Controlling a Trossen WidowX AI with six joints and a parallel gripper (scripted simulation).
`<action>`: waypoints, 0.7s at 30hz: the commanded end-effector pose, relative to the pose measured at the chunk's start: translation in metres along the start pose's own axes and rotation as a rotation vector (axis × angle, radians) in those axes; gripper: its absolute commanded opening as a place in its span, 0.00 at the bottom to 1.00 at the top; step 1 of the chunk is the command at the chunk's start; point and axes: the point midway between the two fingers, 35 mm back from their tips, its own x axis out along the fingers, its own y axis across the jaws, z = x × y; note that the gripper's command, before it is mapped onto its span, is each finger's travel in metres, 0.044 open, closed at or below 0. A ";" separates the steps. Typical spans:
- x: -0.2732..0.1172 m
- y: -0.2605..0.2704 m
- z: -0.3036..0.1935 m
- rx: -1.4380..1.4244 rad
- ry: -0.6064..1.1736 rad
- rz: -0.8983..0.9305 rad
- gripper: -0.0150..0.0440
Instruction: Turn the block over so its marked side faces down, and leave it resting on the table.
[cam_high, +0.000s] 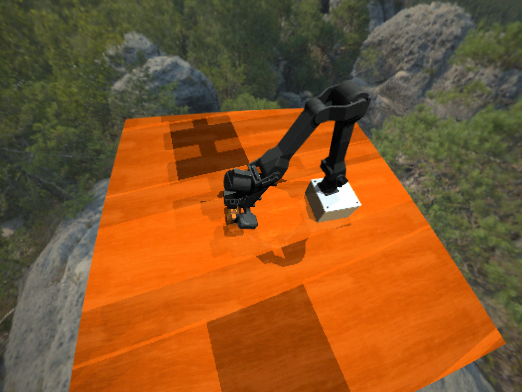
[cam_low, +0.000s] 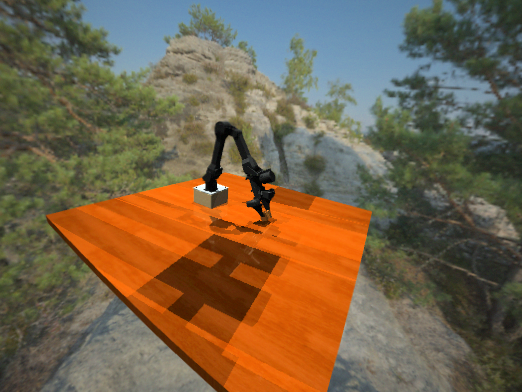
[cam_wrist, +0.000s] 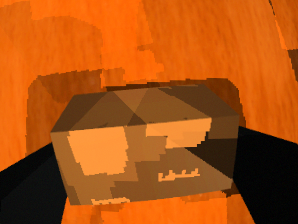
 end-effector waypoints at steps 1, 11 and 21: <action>-0.005 -0.001 0.000 -0.002 -0.078 -0.006 0.25; -0.002 -0.001 0.000 -0.002 -0.121 -0.006 0.25; 0.022 0.001 0.000 -0.002 -0.250 -0.004 0.25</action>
